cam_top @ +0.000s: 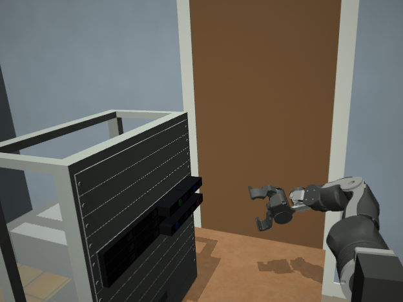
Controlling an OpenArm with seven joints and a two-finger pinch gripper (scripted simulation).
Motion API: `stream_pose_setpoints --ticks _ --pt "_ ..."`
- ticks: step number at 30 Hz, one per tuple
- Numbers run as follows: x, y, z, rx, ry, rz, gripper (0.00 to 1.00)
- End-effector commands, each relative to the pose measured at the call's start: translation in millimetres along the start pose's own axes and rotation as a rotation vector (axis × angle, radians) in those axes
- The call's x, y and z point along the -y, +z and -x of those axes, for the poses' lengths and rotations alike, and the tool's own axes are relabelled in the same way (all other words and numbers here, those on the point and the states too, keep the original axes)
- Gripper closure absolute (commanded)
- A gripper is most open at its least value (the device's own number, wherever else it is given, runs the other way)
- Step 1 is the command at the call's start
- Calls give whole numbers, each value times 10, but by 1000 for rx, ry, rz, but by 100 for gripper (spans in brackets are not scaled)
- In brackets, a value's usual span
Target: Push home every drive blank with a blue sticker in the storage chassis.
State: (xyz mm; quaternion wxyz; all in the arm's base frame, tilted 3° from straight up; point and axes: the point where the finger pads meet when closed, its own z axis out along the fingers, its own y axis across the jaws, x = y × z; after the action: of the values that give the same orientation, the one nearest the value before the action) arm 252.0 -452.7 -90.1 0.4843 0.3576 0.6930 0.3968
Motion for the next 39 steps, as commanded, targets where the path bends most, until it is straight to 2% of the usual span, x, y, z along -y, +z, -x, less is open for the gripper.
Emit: stream_pose_setpoints --ticks 1,7,10,15,21,23,31,38,39 --pt "12 32 -13 -4 -5 -13 0" --pt "72 118 -110 -34 2 -46 0" --pt "136 237 -241 -74 9 -78 0" --pt "265 441 -522 -155 17 -153 0" --pt "438 693 -997 -286 12 -269 0" --pt "438 693 -997 -286 12 -269 0" --pt "637 916 -1800 -498 -43 -448 0" --pt "723 929 -2521 -690 -149 -600 0" --pt "723 929 -2521 -690 -149 -600 0"
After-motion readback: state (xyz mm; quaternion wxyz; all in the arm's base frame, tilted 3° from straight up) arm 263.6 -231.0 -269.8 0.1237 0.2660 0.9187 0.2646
